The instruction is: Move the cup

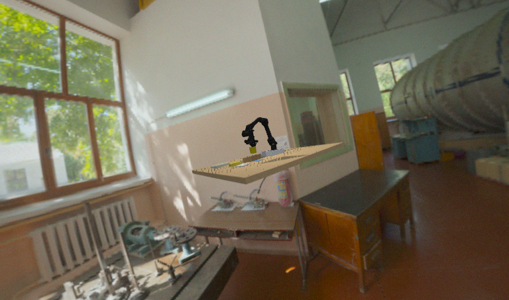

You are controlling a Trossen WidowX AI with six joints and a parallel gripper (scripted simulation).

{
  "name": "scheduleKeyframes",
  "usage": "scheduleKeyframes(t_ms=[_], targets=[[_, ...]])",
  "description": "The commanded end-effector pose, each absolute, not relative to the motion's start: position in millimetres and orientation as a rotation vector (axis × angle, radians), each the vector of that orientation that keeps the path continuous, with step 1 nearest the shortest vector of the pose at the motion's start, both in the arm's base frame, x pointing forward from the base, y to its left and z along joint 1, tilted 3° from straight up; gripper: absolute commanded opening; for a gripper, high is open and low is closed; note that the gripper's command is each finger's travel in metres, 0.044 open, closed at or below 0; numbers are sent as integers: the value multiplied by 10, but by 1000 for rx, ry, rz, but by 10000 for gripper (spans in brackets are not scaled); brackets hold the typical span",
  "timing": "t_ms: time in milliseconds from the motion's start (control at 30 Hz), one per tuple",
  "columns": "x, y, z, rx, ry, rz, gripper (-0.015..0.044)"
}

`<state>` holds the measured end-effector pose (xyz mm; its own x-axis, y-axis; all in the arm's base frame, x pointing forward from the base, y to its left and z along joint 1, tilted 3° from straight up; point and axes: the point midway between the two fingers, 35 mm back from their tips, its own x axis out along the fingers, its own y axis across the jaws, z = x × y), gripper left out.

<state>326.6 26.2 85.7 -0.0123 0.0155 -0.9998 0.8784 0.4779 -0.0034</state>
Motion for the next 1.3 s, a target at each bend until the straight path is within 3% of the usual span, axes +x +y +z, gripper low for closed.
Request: scheduleKeyframes(t_ms=[0, 1267], targets=[[3249, 168, 851, 837, 1421, -835, 0], [3147, -754, 866, 830, 1417, -842, 0]])
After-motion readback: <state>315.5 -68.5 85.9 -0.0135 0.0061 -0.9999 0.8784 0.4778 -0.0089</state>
